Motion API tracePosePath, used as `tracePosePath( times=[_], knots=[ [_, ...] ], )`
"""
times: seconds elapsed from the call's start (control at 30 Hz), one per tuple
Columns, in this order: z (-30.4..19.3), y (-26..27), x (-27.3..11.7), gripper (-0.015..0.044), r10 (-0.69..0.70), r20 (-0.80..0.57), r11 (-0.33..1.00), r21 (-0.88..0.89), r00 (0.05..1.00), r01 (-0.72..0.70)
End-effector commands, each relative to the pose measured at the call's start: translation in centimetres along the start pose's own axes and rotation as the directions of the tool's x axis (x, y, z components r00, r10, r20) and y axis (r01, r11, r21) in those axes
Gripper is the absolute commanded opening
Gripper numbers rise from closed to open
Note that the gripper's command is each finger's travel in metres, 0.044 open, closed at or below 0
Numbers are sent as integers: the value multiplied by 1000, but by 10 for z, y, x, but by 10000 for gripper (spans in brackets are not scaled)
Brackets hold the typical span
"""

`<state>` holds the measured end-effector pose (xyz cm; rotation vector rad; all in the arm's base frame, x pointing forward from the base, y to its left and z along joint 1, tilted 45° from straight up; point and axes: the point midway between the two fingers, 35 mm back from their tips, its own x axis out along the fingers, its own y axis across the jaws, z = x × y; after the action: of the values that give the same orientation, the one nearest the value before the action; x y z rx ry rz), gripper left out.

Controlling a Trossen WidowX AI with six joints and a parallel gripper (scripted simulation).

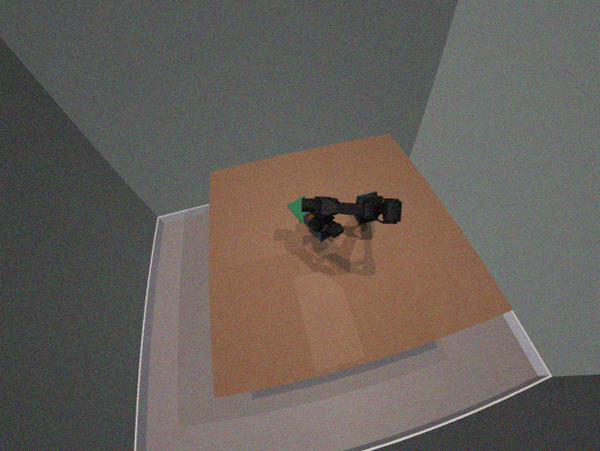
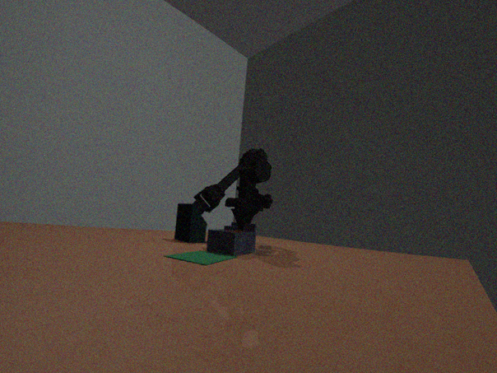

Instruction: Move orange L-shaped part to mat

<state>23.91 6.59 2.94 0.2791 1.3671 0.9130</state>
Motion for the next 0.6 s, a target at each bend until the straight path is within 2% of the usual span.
tracePosePath(
  times=[0.0, 0.57],
  knots=[
    [0, 0, 6, 180, 4, 2, 1000, 4, 1000, -4],
    [0, 1, 29, 180, 6, 3, 1000, 4, 1000, -6]
  ],
)
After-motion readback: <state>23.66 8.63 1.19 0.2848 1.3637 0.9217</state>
